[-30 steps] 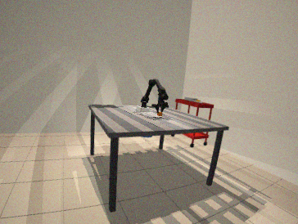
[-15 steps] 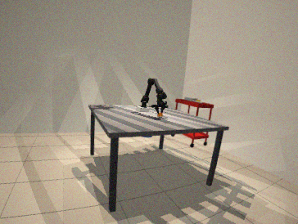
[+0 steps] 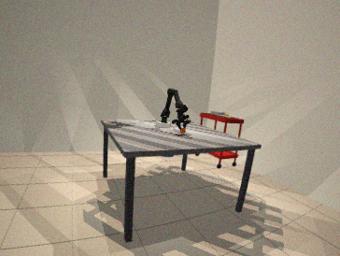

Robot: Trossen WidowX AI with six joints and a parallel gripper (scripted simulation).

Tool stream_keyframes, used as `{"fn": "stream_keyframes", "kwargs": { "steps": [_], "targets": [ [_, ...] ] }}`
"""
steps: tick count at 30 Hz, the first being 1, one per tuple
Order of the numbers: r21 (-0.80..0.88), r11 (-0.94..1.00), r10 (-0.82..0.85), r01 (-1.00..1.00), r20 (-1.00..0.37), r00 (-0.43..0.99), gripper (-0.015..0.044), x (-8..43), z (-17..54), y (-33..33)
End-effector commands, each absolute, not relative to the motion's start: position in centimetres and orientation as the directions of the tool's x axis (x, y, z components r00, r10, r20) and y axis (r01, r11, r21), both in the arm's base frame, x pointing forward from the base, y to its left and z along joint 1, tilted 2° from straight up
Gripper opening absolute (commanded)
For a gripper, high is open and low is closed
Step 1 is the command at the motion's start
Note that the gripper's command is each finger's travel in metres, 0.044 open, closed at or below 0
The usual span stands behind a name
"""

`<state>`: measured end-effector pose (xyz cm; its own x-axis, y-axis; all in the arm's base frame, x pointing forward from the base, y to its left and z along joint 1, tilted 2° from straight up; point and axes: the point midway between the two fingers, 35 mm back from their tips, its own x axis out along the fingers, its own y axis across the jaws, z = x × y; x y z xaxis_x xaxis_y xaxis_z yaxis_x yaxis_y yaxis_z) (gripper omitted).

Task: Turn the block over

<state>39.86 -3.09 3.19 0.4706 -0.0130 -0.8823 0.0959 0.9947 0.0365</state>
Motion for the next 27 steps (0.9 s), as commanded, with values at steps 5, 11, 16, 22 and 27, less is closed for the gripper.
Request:
{"fn": "stream_keyframes", "kwargs": {
  "steps": [5,11,16,22,27],
  "targets": [
    [0.034,0.994,-0.024,0.102,-0.853,0.521,0.0000,39.7,3.2,-3.1],
    [0.032,0.994,-0.034,0.101,-0.803,0.594,0.0000,40.4,1.9,-3.2],
    [0.031,0.995,-0.042,0.100,-0.755,0.654,0.0000,40.8,1.1,-3.2],
    [0.029,0.995,-0.050,0.097,-0.692,0.720,0.0000,40.9,0.4,-3.2],
    [0.030,0.995,-0.057,0.098,-0.635,0.771,0.0000,40.7,0.0,-3.1]
  ]
}}
